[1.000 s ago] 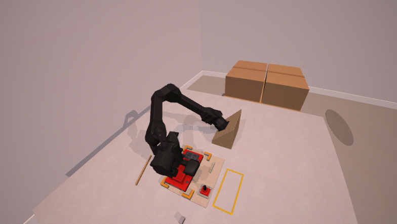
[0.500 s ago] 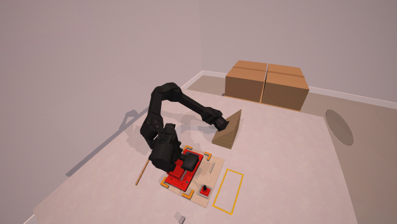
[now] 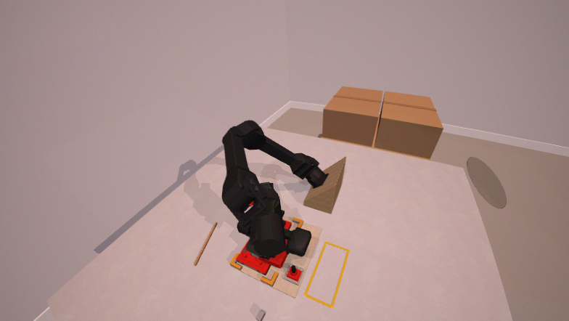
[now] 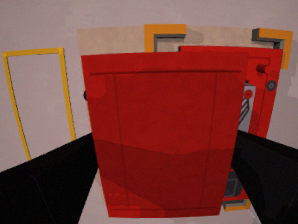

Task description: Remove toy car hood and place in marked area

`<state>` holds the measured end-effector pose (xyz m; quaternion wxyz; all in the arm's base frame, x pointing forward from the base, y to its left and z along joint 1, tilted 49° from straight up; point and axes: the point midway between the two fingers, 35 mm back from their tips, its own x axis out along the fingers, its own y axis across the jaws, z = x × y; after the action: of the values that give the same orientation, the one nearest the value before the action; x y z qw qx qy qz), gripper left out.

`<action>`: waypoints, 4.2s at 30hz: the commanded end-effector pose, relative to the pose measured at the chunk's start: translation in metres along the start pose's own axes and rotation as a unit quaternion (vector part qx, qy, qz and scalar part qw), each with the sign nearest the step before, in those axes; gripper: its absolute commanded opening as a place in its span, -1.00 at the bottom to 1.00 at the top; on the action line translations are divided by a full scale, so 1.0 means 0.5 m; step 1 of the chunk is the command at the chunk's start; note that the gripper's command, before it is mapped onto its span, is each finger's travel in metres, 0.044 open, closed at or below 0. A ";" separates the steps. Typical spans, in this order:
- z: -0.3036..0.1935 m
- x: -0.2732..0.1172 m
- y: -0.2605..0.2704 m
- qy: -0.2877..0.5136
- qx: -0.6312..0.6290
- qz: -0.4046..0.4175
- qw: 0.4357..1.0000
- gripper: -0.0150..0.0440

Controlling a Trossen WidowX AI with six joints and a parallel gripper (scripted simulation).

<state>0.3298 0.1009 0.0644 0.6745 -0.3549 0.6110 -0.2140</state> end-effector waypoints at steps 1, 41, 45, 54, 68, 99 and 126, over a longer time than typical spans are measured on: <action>0.001 -0.006 0.053 -0.002 0.005 0.006 1.000 -0.49; -0.065 0.033 0.307 0.001 0.010 0.000 1.000 -0.49; -0.064 0.041 0.307 0.001 0.010 0.000 1.000 -0.49; -0.064 0.059 0.307 0.001 0.010 0.000 1.000 -0.49; -0.064 0.087 0.306 0.001 0.010 -0.001 1.000 -0.49; -0.069 0.147 0.303 0.001 0.010 -0.002 1.000 -0.49; -0.069 0.169 0.302 0.001 0.010 -0.002 1.000 -0.49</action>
<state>0.2887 0.1349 -0.1030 0.6795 -0.3439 0.6088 -0.2222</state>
